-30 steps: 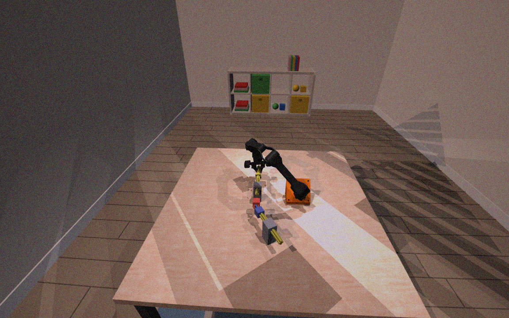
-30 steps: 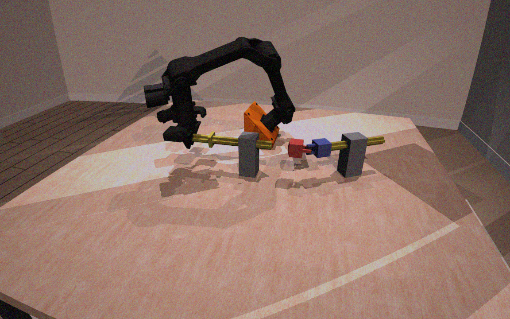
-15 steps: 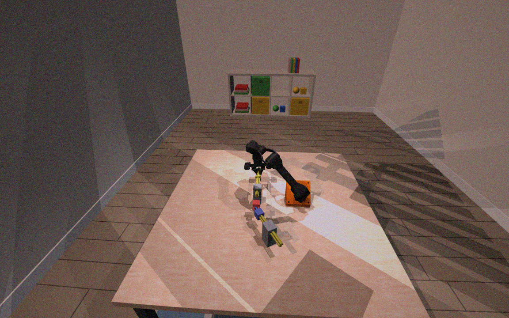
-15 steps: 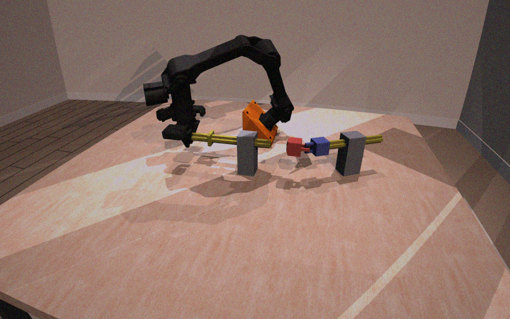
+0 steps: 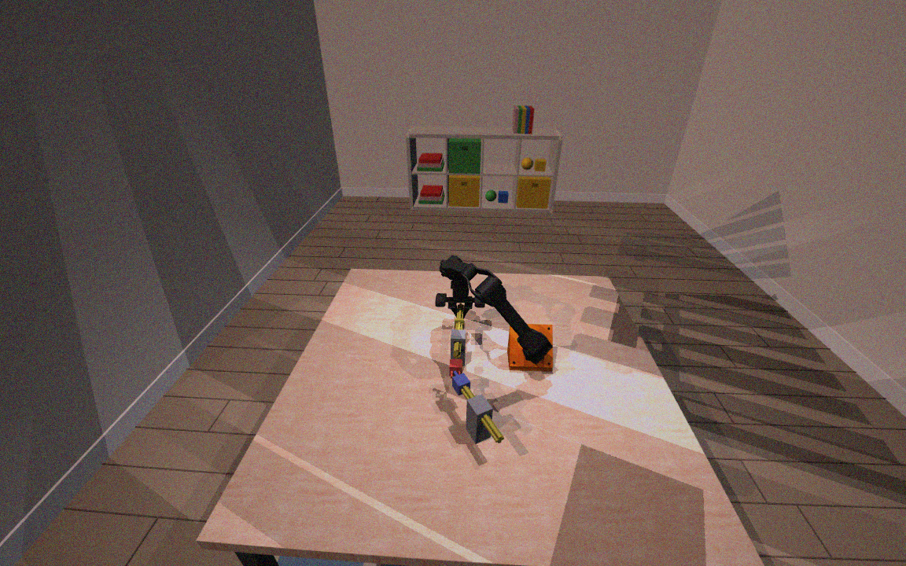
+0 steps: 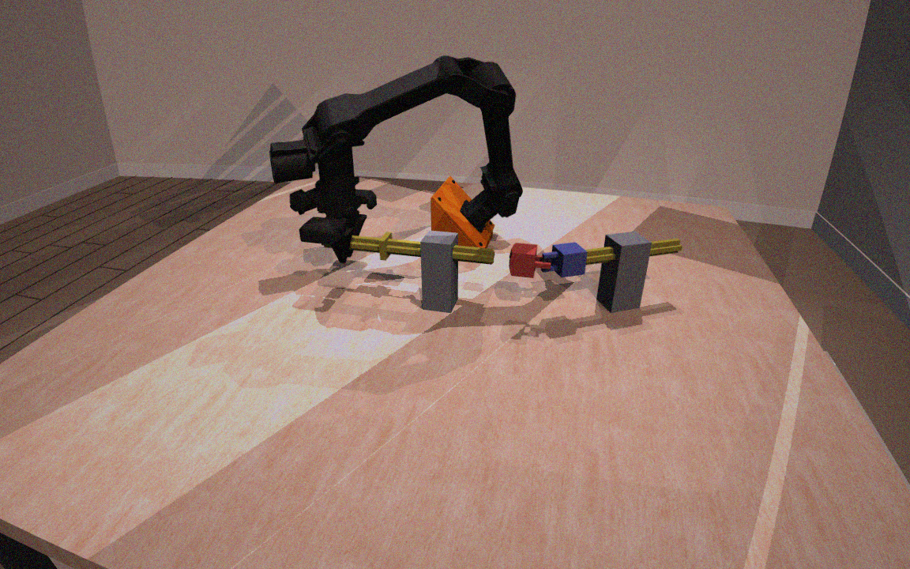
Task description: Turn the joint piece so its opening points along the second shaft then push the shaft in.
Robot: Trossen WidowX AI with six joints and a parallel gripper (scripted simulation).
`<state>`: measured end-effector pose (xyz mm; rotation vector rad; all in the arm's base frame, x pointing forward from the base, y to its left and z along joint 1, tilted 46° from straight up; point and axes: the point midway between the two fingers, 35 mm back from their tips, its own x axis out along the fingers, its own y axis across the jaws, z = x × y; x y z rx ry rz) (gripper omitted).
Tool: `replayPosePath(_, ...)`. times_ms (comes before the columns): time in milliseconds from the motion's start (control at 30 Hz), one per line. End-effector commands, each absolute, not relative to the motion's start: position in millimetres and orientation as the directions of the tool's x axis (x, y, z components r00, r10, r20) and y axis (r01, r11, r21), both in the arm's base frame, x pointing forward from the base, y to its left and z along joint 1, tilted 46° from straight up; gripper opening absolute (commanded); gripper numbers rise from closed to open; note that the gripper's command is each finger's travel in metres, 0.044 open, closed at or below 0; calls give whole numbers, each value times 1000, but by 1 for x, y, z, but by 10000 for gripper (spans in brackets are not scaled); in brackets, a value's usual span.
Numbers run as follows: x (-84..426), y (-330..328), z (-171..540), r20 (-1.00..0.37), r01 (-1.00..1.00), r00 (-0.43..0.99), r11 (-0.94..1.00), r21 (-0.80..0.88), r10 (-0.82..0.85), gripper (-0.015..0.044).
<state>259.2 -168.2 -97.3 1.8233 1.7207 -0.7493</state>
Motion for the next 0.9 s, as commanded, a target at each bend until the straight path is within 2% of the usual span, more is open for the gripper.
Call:
replayPosePath(0, 260, -163, -92, -701, 998, 52, -69, 4, 711, 0)
replayPosePath(867, 262, -136, -65, -699, 997, 58, -74, 8, 713, 0)
